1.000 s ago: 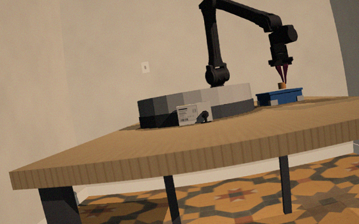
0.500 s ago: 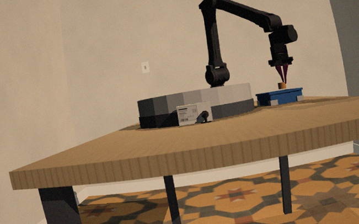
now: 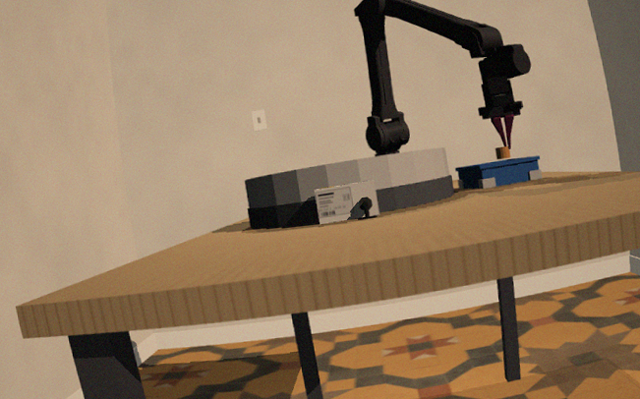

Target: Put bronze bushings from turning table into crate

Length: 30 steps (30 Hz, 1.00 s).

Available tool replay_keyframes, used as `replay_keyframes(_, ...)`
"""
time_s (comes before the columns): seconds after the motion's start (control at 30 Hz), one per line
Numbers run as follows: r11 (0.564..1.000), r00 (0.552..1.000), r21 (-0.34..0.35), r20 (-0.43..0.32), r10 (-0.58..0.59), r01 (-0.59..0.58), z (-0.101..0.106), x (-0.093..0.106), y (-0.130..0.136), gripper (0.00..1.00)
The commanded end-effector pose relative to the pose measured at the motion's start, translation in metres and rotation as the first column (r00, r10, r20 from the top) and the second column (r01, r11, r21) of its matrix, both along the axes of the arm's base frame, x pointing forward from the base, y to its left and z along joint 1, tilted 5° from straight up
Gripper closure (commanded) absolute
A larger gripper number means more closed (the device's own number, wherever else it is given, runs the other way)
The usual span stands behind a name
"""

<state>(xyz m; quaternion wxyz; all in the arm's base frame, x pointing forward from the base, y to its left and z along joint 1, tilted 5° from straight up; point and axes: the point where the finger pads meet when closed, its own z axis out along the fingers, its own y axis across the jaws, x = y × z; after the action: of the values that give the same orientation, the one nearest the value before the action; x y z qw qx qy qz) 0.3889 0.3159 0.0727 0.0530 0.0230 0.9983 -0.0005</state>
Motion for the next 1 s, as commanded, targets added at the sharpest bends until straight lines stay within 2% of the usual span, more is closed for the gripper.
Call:
replay_keyframes(0.0,1.000,1.000,0.012,0.020,0.003,-0.003,0.0071,0.0020,-0.0062,1.00)
replay_keyframes(0.97,1.000,1.000,0.010,0.017,0.003,-0.003,0.0062,0.0009,-0.0072,1.00)
